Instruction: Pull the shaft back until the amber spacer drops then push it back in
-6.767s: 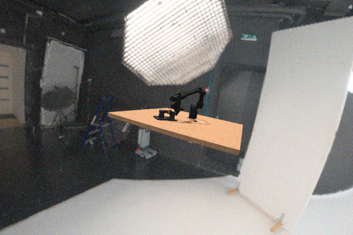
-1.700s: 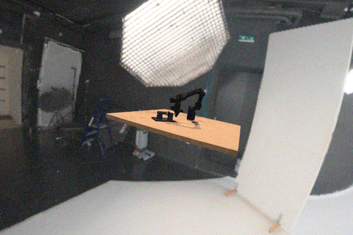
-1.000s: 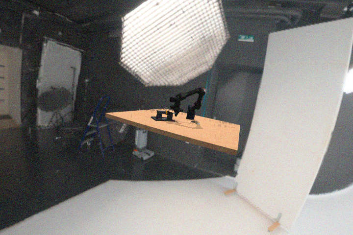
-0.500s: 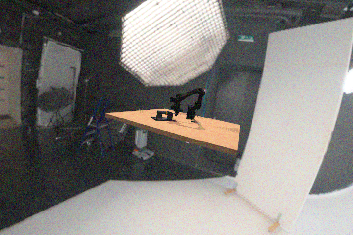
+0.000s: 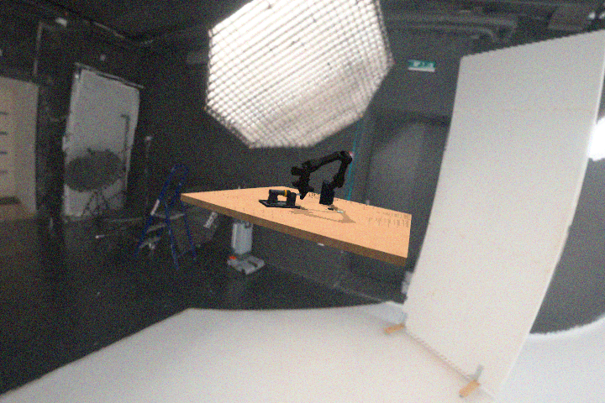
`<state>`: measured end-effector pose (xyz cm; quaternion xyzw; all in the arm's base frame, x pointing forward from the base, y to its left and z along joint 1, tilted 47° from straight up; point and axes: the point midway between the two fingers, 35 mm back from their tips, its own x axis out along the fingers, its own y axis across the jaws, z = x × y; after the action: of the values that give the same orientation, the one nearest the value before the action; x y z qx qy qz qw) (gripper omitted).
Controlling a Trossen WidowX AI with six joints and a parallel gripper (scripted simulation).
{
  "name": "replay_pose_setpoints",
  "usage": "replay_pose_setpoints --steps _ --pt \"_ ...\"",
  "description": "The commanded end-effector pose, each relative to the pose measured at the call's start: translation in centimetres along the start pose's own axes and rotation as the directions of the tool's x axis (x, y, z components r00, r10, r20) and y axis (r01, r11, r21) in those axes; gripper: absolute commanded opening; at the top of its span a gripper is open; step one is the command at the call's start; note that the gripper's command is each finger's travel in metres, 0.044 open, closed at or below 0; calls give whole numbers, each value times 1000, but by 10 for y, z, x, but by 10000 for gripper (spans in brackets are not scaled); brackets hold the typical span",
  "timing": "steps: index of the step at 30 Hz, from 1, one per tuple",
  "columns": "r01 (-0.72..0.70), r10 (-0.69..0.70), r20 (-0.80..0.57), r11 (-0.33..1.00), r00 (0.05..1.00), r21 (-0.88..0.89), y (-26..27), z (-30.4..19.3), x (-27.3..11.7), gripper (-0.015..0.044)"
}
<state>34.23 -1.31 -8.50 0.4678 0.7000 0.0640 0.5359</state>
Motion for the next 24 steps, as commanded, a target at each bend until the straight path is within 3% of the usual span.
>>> replay_pose_setpoints --steps 1,24 --pt "-1 1 -2 1000 1000 5 0 -1 0 0" --pt "-1 1 -2 1000 1000 5 0 -4 0 0"
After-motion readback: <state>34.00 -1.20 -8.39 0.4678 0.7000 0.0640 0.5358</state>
